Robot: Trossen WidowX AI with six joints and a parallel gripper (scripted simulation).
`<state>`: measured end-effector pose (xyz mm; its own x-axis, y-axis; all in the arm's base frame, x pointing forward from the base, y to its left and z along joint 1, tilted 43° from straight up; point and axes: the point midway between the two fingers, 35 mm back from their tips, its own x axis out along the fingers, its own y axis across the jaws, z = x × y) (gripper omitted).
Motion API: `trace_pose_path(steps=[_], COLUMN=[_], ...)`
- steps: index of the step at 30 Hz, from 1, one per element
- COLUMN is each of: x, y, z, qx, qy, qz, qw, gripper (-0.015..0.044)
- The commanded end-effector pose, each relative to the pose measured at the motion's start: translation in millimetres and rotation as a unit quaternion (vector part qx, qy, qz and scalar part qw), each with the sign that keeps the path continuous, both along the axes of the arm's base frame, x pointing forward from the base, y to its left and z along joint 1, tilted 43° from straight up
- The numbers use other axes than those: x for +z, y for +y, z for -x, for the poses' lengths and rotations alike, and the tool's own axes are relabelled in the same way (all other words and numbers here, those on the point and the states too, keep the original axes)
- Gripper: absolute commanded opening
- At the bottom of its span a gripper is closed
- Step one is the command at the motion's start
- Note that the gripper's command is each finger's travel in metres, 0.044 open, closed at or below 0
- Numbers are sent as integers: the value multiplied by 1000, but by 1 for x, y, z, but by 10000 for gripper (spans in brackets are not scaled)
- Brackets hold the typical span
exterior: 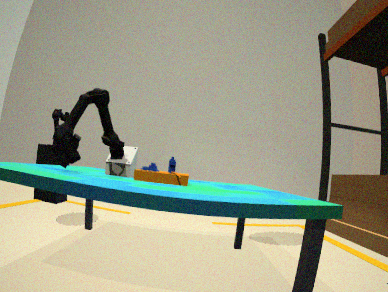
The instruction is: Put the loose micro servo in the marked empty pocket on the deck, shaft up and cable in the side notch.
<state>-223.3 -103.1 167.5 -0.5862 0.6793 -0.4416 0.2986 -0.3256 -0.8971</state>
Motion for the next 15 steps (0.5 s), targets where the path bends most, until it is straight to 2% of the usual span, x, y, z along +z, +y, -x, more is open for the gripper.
trace_pose_path(steps=[1,2,15], x=[0,0,-3], y=[0,-1,-37], z=[0,0,-23], qx=[1,3,95], qy=[0,-1,-18], qz=[0,0,15], qw=[1000,1000,995], gripper=[426,440,440])
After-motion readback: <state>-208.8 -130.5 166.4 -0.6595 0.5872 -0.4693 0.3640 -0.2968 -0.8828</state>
